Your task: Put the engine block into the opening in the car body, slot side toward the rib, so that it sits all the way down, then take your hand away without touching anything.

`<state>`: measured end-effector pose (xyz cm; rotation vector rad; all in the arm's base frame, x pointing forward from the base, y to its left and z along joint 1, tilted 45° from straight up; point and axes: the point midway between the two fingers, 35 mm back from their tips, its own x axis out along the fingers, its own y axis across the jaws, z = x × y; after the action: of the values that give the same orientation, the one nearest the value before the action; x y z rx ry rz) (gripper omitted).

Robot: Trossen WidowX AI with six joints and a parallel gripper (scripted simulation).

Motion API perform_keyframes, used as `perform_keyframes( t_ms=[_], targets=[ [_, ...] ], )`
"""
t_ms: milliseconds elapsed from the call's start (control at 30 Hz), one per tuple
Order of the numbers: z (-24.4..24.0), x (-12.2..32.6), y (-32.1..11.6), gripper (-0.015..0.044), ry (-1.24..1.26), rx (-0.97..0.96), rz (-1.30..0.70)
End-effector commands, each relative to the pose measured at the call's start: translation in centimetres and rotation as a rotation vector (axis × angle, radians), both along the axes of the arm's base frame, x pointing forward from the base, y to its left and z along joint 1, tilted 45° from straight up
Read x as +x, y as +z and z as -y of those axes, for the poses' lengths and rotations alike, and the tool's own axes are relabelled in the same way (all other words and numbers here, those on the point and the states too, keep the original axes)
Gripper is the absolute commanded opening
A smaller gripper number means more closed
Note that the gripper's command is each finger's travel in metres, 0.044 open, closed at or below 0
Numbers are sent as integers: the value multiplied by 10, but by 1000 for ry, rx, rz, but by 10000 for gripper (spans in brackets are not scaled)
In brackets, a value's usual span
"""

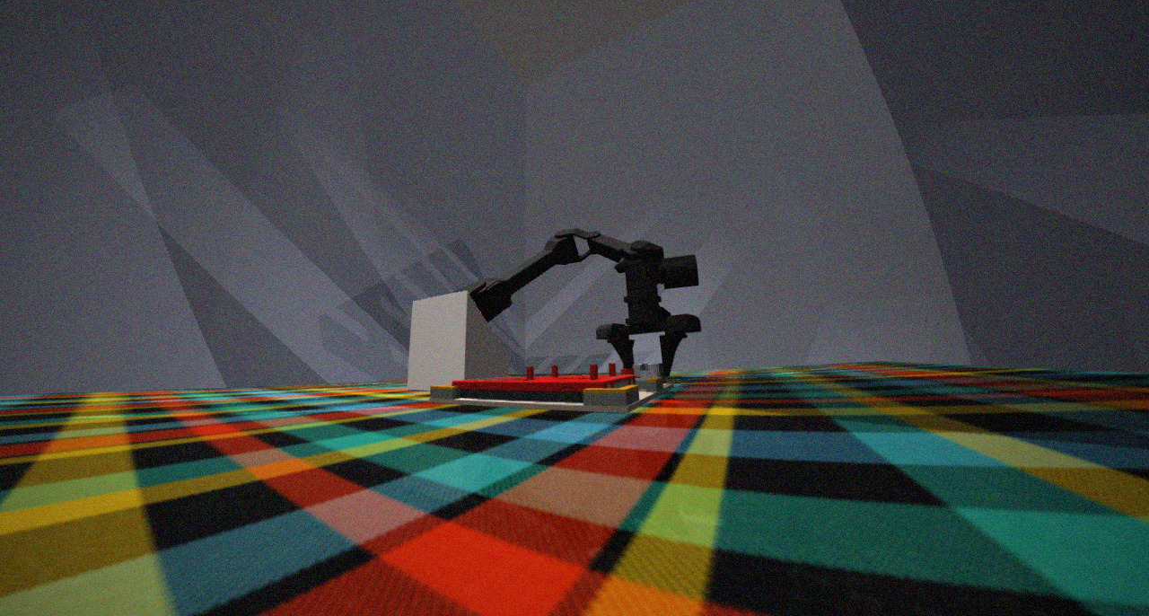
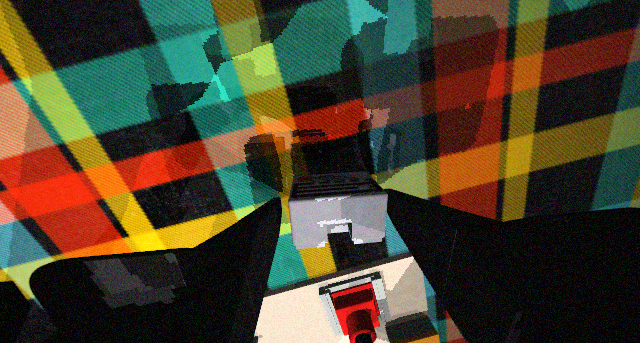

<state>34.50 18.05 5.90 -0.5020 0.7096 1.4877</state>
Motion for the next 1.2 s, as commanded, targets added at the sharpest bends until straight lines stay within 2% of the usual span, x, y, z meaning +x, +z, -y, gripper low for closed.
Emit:
perform_keyframes(
  t_ms=[0,233,467,1167],
  targets=[
    [0,0,-1,230,-4,-5,-1],
    [0,0,-1,183,-4,-5,-1],
    [10,4,8,0,-4,-8,0],
    [59,11,53,0,-4,-15,0]
  ],
)
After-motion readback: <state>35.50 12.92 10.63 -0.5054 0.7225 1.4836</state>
